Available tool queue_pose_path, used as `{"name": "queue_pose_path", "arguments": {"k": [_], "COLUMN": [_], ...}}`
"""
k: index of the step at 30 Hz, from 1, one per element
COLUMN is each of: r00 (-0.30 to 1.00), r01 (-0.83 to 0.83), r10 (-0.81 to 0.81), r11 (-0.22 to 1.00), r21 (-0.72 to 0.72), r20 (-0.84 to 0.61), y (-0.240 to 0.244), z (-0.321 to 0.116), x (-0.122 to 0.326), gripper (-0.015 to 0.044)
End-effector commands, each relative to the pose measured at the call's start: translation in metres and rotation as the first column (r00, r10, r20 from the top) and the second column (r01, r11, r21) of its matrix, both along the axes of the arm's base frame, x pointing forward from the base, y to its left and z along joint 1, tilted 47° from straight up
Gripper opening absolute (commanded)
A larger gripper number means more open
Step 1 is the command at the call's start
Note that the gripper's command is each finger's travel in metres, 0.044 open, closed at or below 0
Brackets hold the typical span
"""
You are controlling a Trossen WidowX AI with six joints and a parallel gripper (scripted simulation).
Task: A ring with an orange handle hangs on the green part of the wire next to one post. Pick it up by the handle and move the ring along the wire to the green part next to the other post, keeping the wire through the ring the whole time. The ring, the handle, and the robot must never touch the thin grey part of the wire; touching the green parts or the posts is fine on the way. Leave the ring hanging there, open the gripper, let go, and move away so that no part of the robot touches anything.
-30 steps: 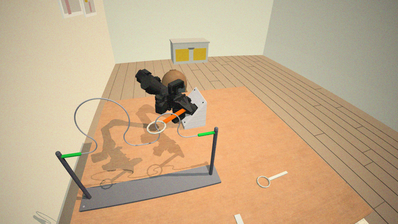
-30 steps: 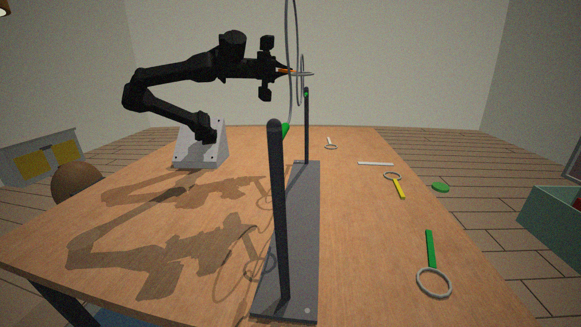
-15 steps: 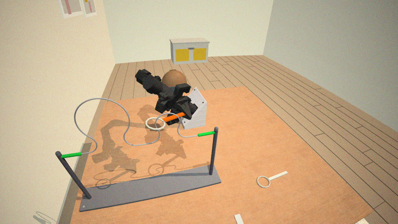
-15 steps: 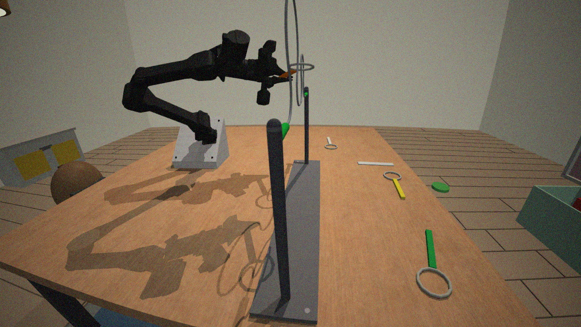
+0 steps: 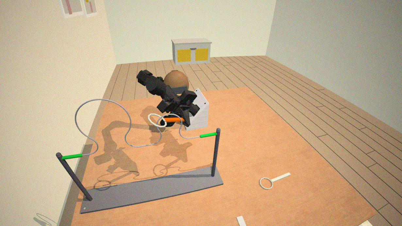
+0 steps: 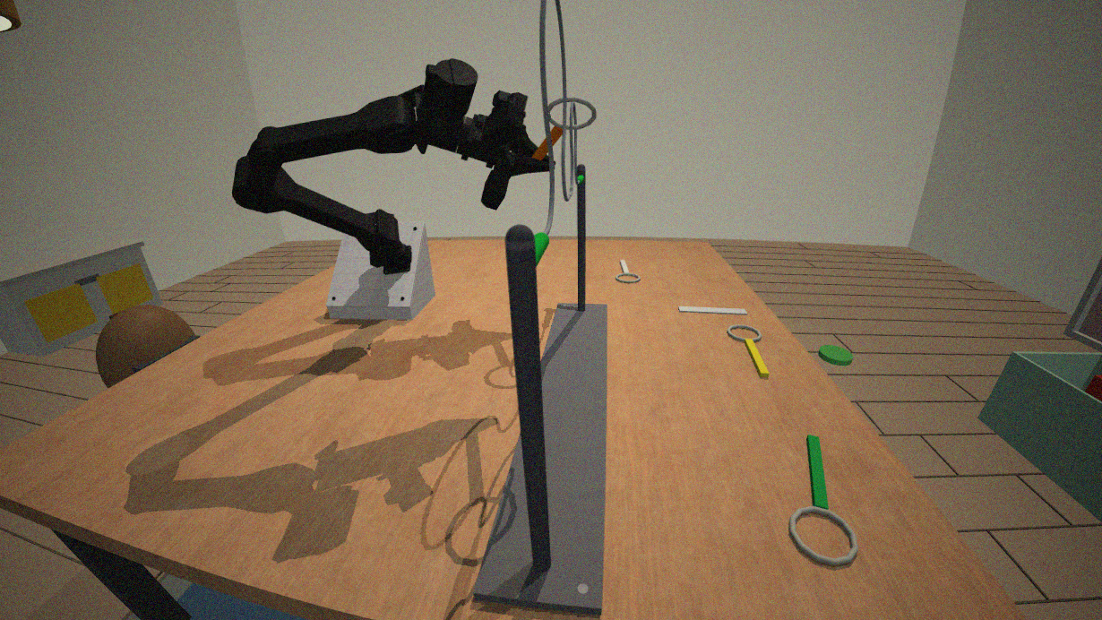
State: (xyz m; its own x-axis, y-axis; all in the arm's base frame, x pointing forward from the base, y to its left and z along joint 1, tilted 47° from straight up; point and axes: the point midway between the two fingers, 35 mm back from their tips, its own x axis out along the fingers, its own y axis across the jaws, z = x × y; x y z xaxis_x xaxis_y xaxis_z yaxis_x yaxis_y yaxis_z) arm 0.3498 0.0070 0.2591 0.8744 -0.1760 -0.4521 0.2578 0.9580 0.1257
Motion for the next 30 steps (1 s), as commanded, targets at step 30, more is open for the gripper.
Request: {"name": "queue_pose_path", "arguments": {"k": [30], "r00": [0.991], "r01": [-0.017], "r10": [-0.082], "r11": [0.701], "r21": [-0.713], "r20": [-0.104], "y": [-0.057], "z": [0.01], "x": [-0.01], "gripper": [-0.015]}}
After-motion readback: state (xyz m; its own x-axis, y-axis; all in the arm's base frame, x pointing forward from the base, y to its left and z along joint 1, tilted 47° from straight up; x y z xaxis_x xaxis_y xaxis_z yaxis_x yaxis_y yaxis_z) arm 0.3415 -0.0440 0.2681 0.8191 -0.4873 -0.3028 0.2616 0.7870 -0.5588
